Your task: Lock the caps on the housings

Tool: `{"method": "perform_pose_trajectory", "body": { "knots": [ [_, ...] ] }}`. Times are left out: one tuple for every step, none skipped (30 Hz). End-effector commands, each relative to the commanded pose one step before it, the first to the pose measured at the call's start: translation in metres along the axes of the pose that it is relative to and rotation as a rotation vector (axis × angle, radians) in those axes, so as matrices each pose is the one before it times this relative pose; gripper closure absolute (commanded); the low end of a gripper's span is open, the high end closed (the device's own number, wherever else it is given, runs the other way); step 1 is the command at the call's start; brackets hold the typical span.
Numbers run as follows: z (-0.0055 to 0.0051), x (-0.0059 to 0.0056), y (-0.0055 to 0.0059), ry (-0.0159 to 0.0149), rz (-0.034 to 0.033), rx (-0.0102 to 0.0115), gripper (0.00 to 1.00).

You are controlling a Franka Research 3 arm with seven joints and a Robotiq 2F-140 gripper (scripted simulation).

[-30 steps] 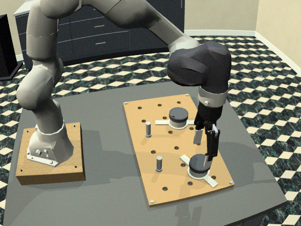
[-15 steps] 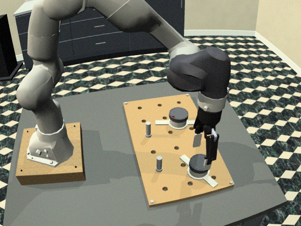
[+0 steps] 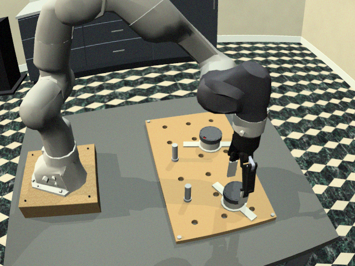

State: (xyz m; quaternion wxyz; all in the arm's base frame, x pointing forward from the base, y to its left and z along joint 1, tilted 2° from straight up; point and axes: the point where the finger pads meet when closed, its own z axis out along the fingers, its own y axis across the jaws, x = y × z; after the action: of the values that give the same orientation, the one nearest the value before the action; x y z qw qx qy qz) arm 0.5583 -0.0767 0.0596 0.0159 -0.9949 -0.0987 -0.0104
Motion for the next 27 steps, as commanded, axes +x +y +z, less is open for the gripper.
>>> {"method": "perform_pose_trajectory", "body": {
  "knots": [
    [0.00423,0.00122,-0.00011,0.00592,-0.00153,0.00098,0.22],
    [0.00097,0.0,0.0,0.0,0.0,0.0,0.22],
    [0.00093,0.00001,0.0,0.0,0.0,0.0,0.22],
    [0.00088,0.00001,0.0,0.0,0.0,0.0,0.22],
    [0.00084,0.00001,0.0,0.0,0.0,0.0,0.22],
    [0.00079,0.00001,0.0,0.0,0.0,0.0,0.22],
    [0.00075,0.0,0.0,0.0,0.0,0.0,0.22],
    [0.0007,0.0,0.0,0.0,0.0,0.0,0.22],
    [0.00066,0.0,0.0,0.0,0.0,0.0,0.22],
    [0.00061,0.00001,0.0,0.0,0.0,0.0,0.22],
    [0.00056,0.00001,0.0,0.0,0.0,0.0,0.22],
    [0.0,0.0,0.0,0.0,0.0,0.0,0.22],
    [0.0,0.0,0.0,0.0,0.0,0.0,0.22],
    [0.00052,0.0,0.0,0.0,0.0,0.0,0.22],
    [0.00047,0.0,0.0,0.0,0.0,0.0,0.22],
    [0.00043,0.0,0.0,0.0,0.0,0.0,0.22],
    [0.00038,0.0,0.0,0.0,0.0,0.0,0.22],
    [0.00034,0.0,0.0,0.0,0.0,0.0,0.22],
    [0.0003,0.0,0.0,0.0,0.0,0.0,0.22],
    [0.00026,0.0,0.0,0.0,0.0,0.0,0.22],
    [0.00022,0.0,0.0,0.0,0.0,0.0,0.22],
    [0.00019,0.0,0.0,0.0,0.0,0.0,0.22],
    [0.00015,0.0,0.0,0.0,0.0,0.0,0.22],
    [0.00012,0.0,0.0,0.0,0.0,0.0,0.22],
    [0.00009,0.0,0.0,0.0,0.0,0.0,0.22],
    [0.00007,0.0,0.0,0.0,0.0,0.0,0.22],
    [0.00005,0.0,0.0,0.0,0.0,0.0,0.22]
  ]
}}
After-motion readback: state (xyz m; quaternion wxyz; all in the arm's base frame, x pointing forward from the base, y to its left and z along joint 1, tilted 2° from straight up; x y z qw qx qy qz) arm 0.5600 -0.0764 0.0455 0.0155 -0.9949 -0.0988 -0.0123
